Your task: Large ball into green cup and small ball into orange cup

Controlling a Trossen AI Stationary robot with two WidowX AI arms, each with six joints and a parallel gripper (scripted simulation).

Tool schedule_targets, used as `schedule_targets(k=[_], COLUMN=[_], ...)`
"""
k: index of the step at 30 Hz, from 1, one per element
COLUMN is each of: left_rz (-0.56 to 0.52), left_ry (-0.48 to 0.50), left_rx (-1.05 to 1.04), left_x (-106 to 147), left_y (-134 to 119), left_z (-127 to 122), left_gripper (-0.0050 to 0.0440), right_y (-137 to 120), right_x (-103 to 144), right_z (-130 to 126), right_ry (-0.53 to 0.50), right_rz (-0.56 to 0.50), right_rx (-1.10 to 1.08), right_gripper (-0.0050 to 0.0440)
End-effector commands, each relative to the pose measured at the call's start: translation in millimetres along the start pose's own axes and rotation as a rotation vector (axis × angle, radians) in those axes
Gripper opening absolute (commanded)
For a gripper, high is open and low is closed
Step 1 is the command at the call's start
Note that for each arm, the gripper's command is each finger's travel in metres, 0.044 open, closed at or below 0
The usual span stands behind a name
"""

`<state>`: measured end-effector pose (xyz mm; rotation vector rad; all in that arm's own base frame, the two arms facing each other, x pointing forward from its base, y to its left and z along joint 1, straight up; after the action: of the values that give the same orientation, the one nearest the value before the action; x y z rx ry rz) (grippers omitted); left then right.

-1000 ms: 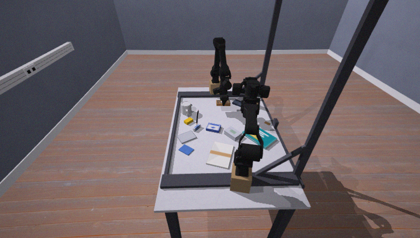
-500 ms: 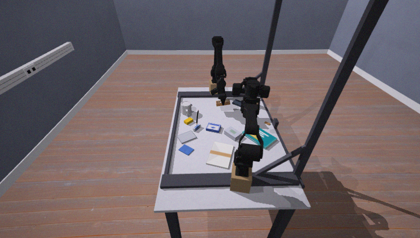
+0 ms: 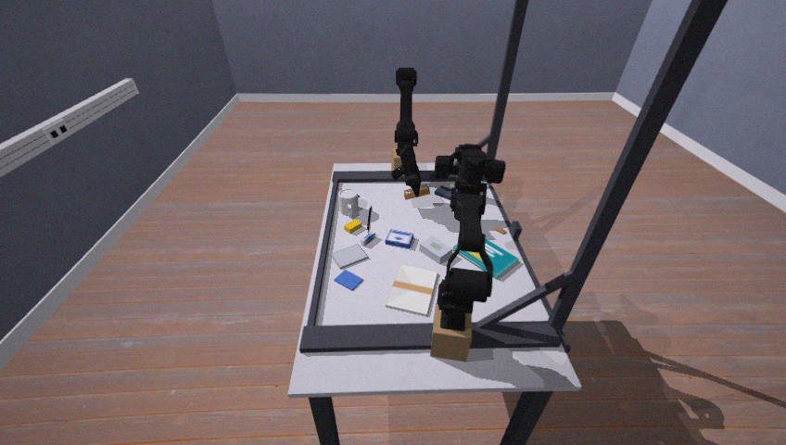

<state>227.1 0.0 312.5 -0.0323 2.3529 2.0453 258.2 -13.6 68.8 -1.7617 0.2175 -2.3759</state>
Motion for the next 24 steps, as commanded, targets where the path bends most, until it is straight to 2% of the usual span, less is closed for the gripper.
schedule_targets(k=[1, 4, 24], left_rz=[-0.018, -0.018, -0.018], left_ry=[-0.003, -0.003, -0.003], left_rx=[0.000, 0.000, 0.000], left_x=[1.1, 1.1, 1.1], left_y=[5.9, 5.9, 5.9], left_z=[-0.8, -0.8, -0.8], left_gripper=[0.0400, 0.0400, 0.0400], right_y=[-0.5, -0.4, -24.8], right_x=[5.2, 5.0, -3.8], right_z=[2.3, 2.2, 37.0], right_ry=[0.027, 0.027, -0.226], right_rz=[0.004, 0.004, -0.188], right_rx=[0.008, 0.007, 0.007], right_gripper=[-0.0050, -0.0050, -0.0050])
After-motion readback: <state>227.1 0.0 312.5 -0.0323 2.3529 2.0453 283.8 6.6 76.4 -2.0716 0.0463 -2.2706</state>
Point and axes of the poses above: on each arm, the point midway between the two fingers, 35 mm back from their tips, its own x axis back along the fingers, its own z axis across the jaws, y = z × x, the point moved 9 cm from there along x, back along the fingers, and after that the axes turned 8 degrees about x, right-handed, at the moved point
